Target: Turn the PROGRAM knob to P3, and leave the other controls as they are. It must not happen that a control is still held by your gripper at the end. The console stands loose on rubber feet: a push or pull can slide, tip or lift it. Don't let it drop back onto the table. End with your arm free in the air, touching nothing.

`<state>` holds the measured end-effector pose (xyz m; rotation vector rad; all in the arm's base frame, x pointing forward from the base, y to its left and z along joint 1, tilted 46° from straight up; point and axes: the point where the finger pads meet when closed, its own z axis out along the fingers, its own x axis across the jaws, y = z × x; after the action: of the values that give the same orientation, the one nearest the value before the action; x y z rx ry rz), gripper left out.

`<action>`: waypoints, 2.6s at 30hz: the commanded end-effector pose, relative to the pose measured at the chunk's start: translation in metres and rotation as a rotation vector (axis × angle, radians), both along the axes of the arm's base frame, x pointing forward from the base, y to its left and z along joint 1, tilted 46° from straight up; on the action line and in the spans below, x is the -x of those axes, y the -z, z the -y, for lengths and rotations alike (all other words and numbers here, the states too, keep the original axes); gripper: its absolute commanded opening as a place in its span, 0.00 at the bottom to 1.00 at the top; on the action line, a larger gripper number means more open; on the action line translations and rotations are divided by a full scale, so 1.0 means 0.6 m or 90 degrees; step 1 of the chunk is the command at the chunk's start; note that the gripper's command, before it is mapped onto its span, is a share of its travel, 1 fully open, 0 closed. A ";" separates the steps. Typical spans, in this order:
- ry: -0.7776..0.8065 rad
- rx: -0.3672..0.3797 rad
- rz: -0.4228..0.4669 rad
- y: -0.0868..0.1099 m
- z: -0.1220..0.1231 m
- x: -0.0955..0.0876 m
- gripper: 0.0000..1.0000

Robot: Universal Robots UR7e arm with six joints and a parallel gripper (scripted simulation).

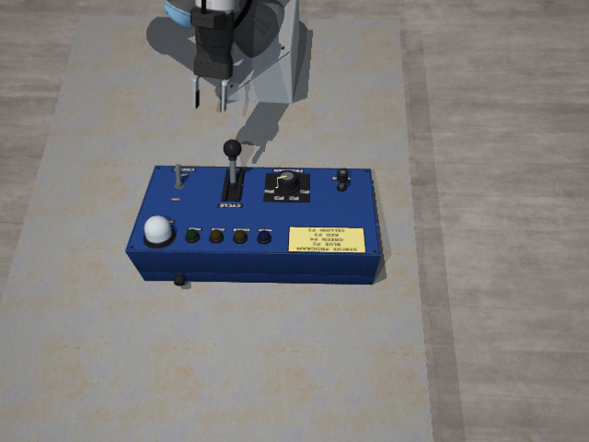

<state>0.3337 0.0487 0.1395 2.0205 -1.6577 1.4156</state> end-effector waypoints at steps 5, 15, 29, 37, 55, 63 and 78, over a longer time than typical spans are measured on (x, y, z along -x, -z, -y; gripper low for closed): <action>0.000 0.000 0.001 -0.015 -0.014 0.007 1.00; 0.000 0.000 0.001 -0.038 -0.037 0.020 1.00; 0.000 0.000 0.001 -0.063 -0.061 0.033 1.00; 0.000 0.000 0.001 -0.071 -0.070 0.038 1.00; 0.000 0.000 0.001 -0.078 -0.076 0.041 1.00; 0.001 -0.001 -0.009 -0.067 -0.085 0.032 1.00; 0.018 -0.011 -0.091 0.051 -0.156 -0.038 1.00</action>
<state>0.3445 0.1295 0.1345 2.0422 -1.6444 1.2768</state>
